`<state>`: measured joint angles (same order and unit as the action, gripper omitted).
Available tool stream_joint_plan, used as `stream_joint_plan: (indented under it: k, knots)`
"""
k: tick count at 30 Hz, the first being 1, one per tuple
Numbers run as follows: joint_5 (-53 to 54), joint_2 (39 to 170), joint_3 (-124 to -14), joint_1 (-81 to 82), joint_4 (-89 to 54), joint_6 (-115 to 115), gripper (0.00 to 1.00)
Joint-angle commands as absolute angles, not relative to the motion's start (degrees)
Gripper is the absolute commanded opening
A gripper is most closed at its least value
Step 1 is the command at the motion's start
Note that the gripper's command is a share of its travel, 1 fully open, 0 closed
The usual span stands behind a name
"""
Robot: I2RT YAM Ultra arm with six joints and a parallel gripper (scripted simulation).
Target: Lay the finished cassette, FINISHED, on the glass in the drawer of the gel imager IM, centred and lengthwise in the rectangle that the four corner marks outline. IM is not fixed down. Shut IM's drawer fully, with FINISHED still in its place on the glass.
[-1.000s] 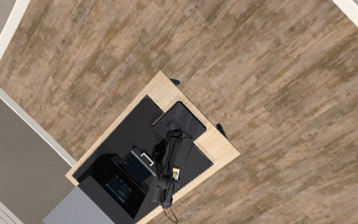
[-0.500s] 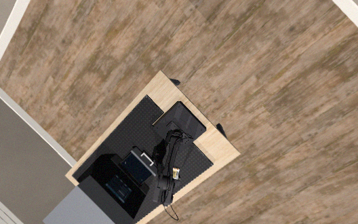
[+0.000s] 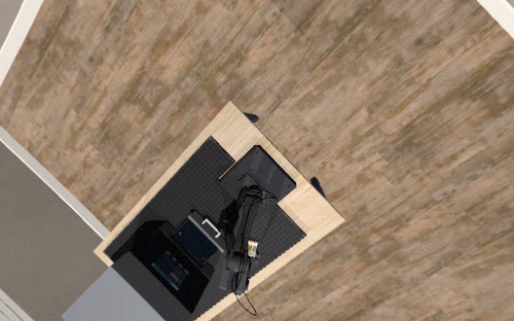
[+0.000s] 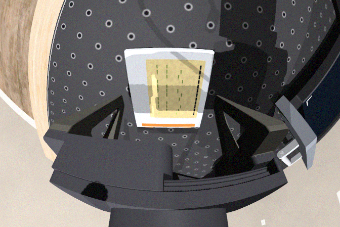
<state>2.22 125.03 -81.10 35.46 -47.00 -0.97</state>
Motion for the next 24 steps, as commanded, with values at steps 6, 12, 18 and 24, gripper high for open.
stream_joint_plan:
  k: [6,12,18,24]
  knots:
    - [2.2,124.2,-81.3,35.3,-46.7,-1.3,1.00]
    - [2.2,124.1,-81.1,35.3,-46.7,-1.3,1.00]
    - [2.2,124.0,-81.0,35.3,-46.7,-1.3,1.00]
    - [2.1,122.8,-79.7,35.6,-46.1,-1.7,1.00]
